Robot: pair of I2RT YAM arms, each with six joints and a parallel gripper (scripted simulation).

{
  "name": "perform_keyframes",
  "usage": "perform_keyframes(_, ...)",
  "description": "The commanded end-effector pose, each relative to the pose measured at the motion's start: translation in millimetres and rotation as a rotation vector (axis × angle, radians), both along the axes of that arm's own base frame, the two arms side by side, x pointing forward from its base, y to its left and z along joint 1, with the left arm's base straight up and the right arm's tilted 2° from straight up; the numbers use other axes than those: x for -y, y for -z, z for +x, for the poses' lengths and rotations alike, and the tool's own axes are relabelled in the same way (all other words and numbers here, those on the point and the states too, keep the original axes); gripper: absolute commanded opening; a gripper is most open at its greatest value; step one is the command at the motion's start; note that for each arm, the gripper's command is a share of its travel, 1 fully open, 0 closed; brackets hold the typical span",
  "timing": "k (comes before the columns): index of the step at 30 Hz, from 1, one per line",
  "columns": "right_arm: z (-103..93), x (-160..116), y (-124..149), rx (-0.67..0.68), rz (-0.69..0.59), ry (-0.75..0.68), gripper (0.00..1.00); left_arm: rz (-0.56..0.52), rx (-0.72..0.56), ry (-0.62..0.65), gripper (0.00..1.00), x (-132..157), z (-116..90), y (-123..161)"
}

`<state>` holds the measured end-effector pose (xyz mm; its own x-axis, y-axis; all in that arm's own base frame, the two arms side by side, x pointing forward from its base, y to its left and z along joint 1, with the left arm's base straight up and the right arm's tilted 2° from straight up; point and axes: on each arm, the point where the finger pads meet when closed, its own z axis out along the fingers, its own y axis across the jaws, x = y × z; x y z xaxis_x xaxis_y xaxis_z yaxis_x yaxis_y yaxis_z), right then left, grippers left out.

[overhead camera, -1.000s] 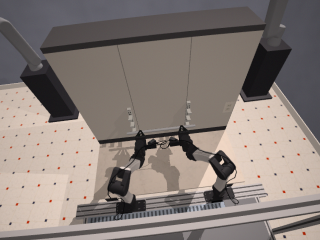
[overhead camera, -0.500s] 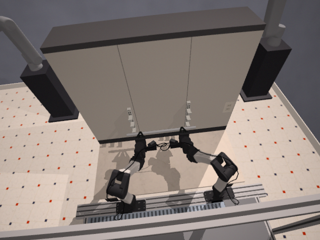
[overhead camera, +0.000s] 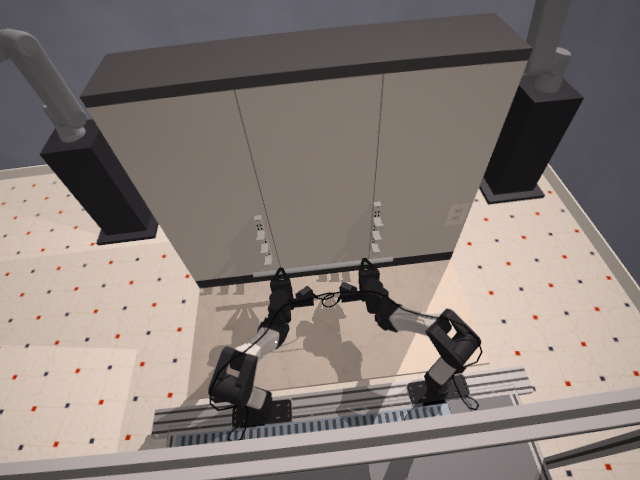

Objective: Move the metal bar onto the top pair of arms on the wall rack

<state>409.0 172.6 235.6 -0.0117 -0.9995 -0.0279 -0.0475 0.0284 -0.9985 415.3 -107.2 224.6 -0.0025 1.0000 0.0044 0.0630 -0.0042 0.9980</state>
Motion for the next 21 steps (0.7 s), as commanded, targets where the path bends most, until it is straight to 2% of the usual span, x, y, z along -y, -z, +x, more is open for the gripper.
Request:
perform_keyframes(1,-10.7,5,-13,0.044,0.0,0.017,0.0,-0.011,0.079,-0.01,0.0,-1,-9,-26)
perform_keyframes(21,-40.7,4,-10,0.044,0.0,0.017,0.0,-0.011,0.079,-0.01,0.0,-1,-39,-24)
